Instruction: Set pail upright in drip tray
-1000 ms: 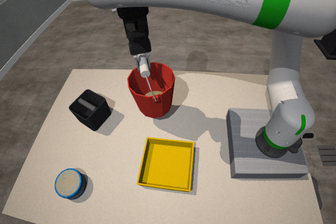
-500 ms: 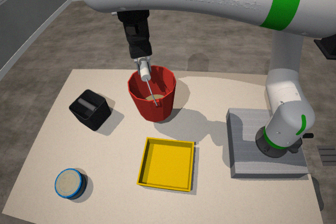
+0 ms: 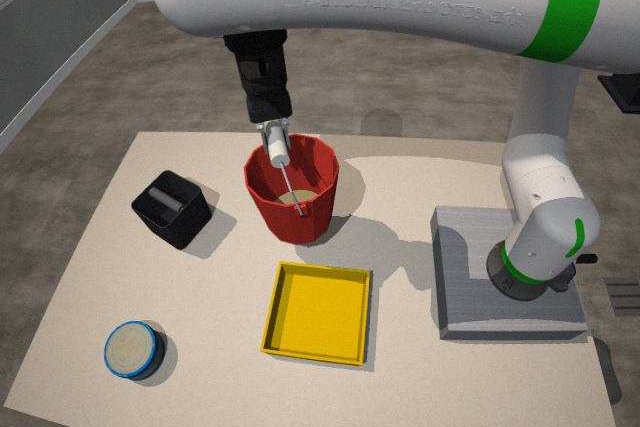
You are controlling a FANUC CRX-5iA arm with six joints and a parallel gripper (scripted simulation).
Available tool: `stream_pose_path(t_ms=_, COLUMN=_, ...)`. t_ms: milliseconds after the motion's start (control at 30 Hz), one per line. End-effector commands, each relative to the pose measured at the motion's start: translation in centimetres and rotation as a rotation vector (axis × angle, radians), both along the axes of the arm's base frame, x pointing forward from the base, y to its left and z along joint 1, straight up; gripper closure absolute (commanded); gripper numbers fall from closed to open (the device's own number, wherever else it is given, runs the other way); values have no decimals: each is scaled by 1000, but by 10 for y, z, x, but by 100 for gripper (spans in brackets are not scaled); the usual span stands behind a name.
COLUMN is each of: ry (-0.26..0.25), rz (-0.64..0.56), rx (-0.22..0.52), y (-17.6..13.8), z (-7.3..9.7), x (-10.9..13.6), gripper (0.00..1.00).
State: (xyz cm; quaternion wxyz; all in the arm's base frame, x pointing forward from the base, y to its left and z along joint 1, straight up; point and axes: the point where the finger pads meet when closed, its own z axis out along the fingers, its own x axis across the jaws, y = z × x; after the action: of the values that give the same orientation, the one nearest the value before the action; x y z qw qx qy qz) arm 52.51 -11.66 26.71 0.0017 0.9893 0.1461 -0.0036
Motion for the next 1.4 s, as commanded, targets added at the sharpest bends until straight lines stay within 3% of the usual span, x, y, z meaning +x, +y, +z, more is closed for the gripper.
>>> stream_pose_path(t_ms=0, ry=-3, rz=0, rx=-1, y=1, z=1, x=0, gripper=100)
stream_pose_path(t_ms=1367, ry=-3, rz=0, rx=-1, y=100, z=1, x=-27, gripper=100)
